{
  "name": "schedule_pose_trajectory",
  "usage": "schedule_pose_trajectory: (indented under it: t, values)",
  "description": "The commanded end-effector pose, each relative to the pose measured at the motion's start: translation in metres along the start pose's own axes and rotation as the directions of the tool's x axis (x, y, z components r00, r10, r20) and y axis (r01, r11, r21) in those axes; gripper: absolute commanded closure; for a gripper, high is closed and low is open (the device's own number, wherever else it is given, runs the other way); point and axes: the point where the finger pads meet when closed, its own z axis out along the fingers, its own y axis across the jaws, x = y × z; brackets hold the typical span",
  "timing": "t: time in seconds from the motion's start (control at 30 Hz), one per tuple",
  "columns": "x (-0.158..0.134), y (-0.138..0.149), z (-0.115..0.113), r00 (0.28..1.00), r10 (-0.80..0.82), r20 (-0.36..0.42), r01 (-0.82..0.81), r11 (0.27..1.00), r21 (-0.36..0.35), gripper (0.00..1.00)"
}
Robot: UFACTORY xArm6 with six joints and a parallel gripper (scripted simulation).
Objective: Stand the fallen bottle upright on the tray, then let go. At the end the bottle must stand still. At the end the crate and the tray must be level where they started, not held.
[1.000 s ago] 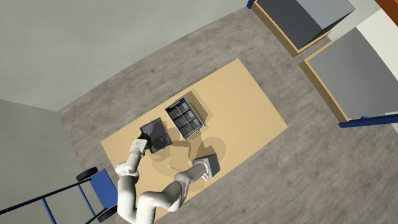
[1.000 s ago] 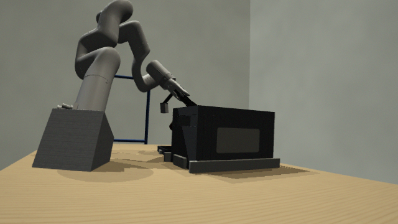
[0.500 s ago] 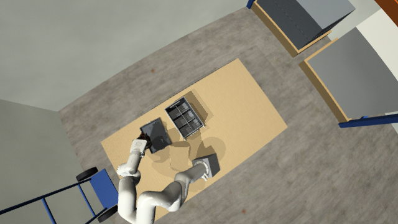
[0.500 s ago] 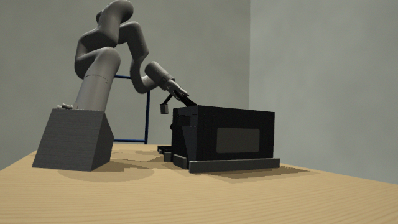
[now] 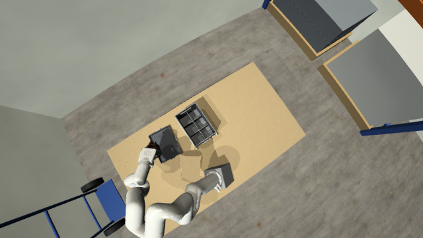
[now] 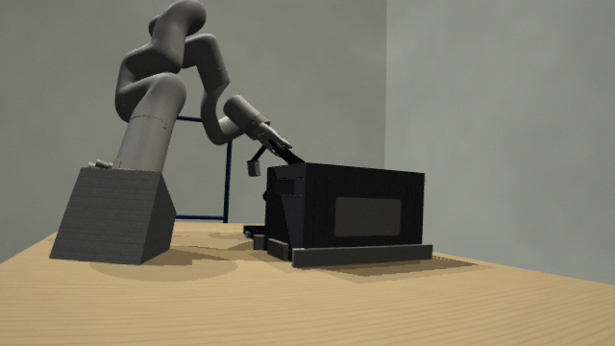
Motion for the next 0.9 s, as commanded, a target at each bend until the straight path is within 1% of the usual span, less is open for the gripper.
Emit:
schedule_pose_trajectory:
  t: [0.0,0.2,0.57,0.63,0.87]
  values:
    - [-0.0008,0.0,-0.0003,1.0,0.002,0.011,-0.002,1.0,0.002,1.0]
    - [-0.0008,-0.001,0.0001,1.0,0.001,0.028,-0.001,1.0,0.007,1.0]
    - [-0.0008,-0.0023,0.0001,0.995,0.001,0.102,-0.002,1.0,0.013,1.0]
    - [-0.0008,-0.0023,0.0001,0.995,0.001,0.102,-0.002,1.0,0.013,1.0]
    - [-0.0004,-0.0007,-0.001,0.989,0.001,0.146,-0.002,1.0,0.005,1.0]
